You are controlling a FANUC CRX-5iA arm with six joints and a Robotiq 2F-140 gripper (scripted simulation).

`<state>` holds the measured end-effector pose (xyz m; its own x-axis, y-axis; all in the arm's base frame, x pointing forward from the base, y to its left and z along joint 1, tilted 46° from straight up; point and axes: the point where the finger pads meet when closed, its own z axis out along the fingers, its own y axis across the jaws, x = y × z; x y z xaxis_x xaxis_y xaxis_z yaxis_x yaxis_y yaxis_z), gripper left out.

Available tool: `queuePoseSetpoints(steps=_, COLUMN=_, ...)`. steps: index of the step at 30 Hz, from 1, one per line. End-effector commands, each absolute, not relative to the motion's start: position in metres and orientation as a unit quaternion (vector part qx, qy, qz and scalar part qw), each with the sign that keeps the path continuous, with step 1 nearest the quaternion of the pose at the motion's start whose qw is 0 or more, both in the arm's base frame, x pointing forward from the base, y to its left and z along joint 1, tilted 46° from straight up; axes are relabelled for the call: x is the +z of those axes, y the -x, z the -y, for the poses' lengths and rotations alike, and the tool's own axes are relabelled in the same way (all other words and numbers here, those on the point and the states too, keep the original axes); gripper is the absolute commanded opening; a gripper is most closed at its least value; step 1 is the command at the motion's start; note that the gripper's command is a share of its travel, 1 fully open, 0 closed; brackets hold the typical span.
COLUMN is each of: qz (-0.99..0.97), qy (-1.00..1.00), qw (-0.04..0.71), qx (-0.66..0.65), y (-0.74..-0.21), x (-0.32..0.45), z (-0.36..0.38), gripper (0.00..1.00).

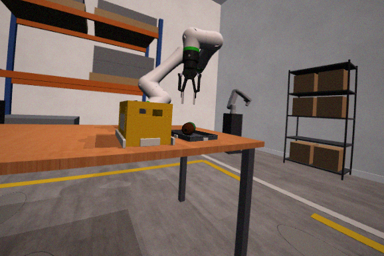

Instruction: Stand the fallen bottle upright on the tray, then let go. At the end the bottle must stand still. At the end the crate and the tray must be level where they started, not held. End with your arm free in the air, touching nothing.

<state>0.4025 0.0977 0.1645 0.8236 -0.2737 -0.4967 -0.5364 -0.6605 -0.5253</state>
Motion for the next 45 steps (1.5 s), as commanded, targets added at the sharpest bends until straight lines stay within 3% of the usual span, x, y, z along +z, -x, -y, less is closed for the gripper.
queuePoseSetpoints(steps=1, qz=-0.227, qy=0.891, qw=0.344, qx=0.191, y=-0.4026, x=0.1645, z=-0.0976, gripper=0.0)
queuePoseSetpoints(steps=34, qz=-0.227, qy=0.891, qw=0.344, qx=0.191, y=-0.4026, x=0.1645, z=-0.0976, gripper=0.0)
queuePoseSetpoints(steps=35, qz=-0.227, qy=0.891, qw=0.344, qx=0.191, y=-0.4026, x=0.1645, z=-0.0976, gripper=0.38)
queuePoseSetpoints(steps=45, qz=-0.227, qy=0.891, qw=0.344, qx=0.191, y=-0.4026, x=0.1645, z=-0.0976, gripper=0.38)
